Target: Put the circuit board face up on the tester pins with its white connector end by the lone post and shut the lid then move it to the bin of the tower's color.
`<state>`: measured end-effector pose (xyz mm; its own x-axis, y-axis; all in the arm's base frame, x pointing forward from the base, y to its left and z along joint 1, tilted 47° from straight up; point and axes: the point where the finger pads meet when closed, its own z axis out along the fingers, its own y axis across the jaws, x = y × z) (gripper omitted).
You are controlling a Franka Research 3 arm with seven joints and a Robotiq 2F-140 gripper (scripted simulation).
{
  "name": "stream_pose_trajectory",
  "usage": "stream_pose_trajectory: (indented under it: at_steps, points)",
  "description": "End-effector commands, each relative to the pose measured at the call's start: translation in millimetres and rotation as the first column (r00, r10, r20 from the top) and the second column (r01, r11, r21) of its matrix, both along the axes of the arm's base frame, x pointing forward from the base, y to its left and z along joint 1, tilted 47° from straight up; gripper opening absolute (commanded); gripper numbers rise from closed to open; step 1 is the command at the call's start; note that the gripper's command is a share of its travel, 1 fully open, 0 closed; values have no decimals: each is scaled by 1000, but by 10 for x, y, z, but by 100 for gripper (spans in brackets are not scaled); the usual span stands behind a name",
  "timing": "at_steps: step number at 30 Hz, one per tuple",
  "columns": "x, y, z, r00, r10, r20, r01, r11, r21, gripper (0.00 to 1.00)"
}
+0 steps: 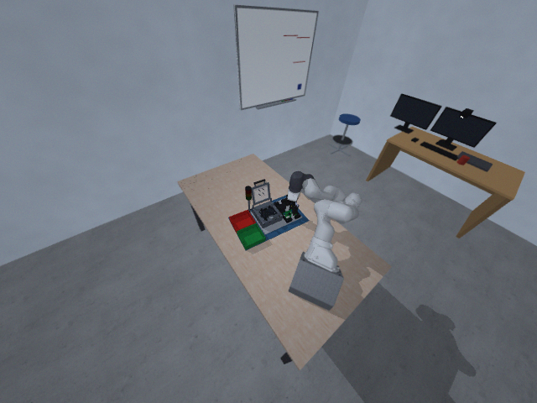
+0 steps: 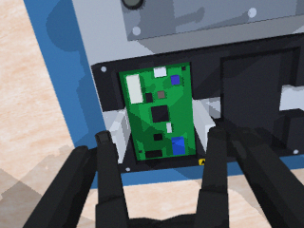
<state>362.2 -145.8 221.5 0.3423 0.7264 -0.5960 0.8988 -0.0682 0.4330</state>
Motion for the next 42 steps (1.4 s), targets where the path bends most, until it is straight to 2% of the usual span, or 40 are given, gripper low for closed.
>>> stream_pose_trajectory:
  at_steps: [1, 42]
  points:
    - [4, 5, -7, 1000, 5, -2, -5, 1000, 1, 47]
    - [4, 5, -7, 1000, 5, -2, -5, 1000, 1, 46]
